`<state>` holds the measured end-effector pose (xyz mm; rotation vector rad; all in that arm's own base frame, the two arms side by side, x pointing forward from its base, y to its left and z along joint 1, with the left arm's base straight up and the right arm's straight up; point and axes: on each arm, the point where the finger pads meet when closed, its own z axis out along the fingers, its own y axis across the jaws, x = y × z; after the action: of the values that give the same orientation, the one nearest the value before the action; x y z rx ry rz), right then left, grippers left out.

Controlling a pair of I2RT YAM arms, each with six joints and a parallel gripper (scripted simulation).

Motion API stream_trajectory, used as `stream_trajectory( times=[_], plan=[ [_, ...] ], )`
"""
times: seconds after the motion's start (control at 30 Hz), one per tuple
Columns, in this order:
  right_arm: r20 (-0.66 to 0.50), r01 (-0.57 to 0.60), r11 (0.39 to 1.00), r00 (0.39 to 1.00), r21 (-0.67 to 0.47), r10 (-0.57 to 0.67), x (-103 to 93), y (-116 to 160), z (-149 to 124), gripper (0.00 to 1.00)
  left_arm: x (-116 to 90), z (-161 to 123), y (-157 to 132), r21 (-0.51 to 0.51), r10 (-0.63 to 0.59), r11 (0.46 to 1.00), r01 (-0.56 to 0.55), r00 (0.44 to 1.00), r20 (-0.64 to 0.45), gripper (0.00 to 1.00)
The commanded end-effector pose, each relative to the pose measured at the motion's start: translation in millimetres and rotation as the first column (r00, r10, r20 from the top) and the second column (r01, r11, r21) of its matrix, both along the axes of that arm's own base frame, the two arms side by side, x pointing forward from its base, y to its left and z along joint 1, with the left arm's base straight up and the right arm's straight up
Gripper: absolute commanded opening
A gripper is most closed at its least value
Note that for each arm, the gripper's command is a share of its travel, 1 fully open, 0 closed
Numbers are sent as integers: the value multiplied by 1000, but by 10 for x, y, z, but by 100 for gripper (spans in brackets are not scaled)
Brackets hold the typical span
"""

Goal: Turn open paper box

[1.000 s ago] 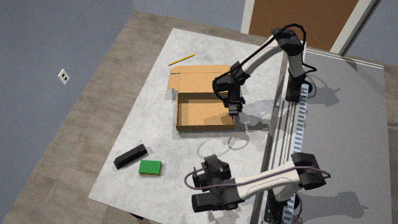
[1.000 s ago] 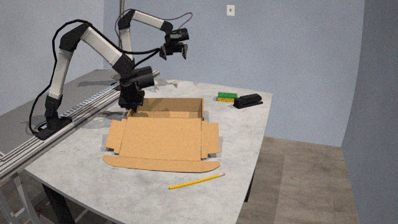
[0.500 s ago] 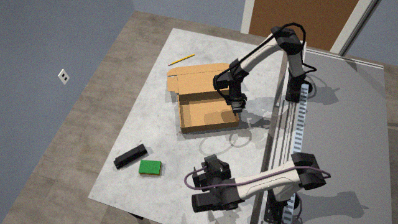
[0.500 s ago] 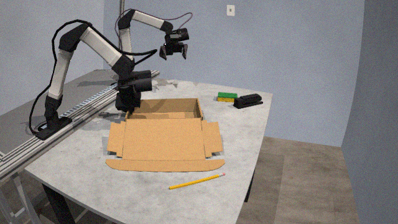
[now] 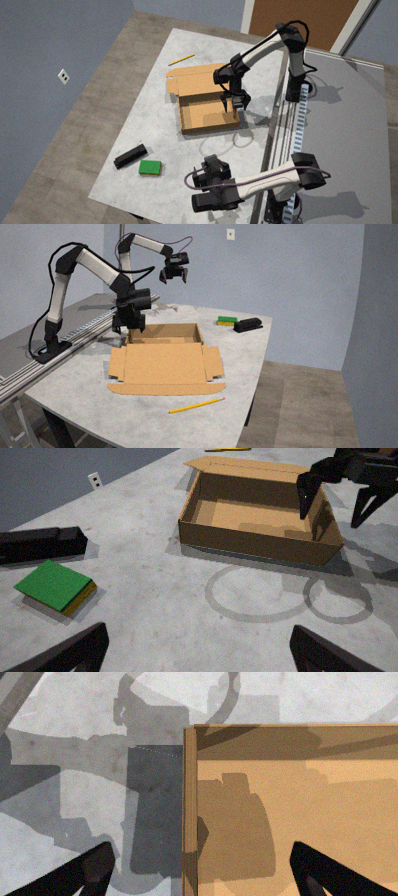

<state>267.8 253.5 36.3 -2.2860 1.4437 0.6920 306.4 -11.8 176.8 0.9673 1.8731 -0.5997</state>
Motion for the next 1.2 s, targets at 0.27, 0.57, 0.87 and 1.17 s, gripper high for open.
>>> stream_trajectory(
  times=[0.27, 0.57, 0.87, 1.17],
  plan=[
    [40, -12, 1000, 999, 7, 11, 235, -416, 840, 77, 44, 113, 22, -2, -7, 1000, 7, 999, 32, 100],
    [7, 173, 968, 985, -179, -175, 379, -687, 814, 29, 28, 166, -170, -12, -60, 998, 60, 998, 6, 100],
    [-19, 494, 767, 836, -409, -549, 389, -829, 640, 29, 21, 285, -450, -13, -147, 989, 147, 989, 6, 100],
    [-8, 684, 524, 604, -508, -797, 378, -818, 601, 29, -6, 364, -637, -11, -205, 979, 206, 979, 5, 100]
  ],
)
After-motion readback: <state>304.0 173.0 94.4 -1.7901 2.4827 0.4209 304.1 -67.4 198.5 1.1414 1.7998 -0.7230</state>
